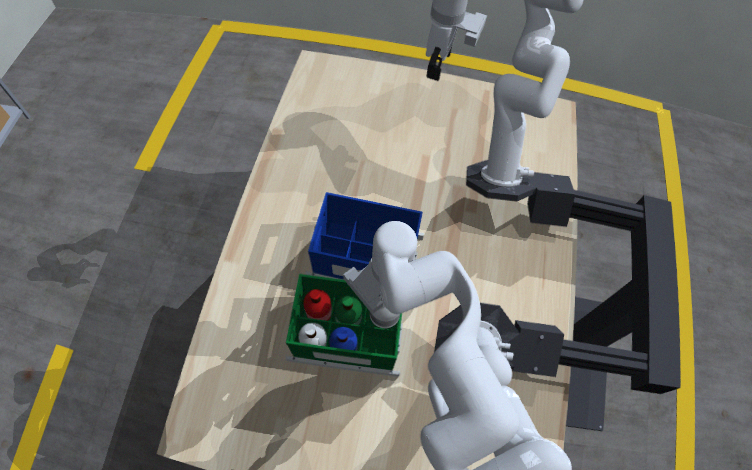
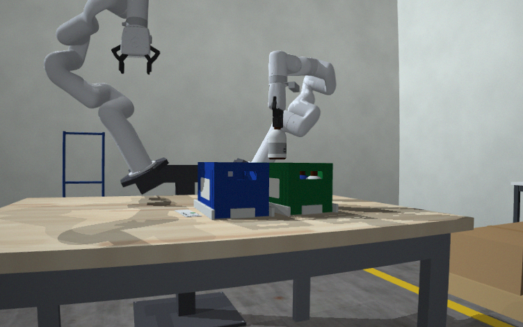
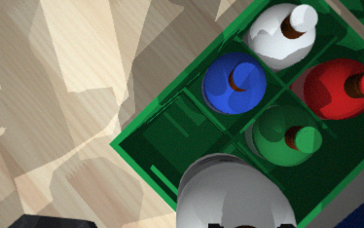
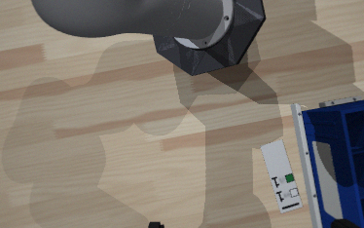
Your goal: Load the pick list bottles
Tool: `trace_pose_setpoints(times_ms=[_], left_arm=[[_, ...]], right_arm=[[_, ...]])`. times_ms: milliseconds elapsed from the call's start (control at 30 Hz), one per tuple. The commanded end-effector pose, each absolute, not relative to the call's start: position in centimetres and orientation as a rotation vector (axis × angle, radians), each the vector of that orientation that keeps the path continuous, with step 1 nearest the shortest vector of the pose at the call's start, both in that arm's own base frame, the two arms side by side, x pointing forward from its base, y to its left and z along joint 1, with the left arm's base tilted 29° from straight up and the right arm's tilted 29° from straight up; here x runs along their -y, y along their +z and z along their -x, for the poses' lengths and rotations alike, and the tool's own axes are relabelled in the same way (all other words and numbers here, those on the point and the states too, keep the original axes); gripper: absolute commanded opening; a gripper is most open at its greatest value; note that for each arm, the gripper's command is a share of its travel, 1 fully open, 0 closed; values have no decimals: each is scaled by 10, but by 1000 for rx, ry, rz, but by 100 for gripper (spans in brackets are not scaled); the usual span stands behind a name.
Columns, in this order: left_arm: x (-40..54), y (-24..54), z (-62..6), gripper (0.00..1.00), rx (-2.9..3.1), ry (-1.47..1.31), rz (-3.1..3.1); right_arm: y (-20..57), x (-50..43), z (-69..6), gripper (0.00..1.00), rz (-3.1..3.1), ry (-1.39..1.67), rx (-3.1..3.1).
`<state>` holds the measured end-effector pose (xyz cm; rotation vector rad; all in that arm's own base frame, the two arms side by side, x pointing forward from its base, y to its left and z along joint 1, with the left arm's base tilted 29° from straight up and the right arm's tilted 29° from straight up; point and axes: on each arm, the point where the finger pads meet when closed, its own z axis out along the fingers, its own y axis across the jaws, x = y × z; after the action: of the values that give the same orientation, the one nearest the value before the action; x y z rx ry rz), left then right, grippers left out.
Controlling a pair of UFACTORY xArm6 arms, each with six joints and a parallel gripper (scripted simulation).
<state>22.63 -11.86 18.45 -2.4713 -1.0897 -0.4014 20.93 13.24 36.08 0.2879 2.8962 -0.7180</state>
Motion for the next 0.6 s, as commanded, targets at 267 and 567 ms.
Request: trace_pose_setpoints(times_ms=[267, 567], left_arm=[[138, 176, -227, 0, 1092, -404, 2474], [154, 167, -227, 0, 1092, -404, 2475]], right_arm=[[361, -133, -210, 100, -288, -715, -2896], [361, -133, -210, 100, -288, -715, -2896]])
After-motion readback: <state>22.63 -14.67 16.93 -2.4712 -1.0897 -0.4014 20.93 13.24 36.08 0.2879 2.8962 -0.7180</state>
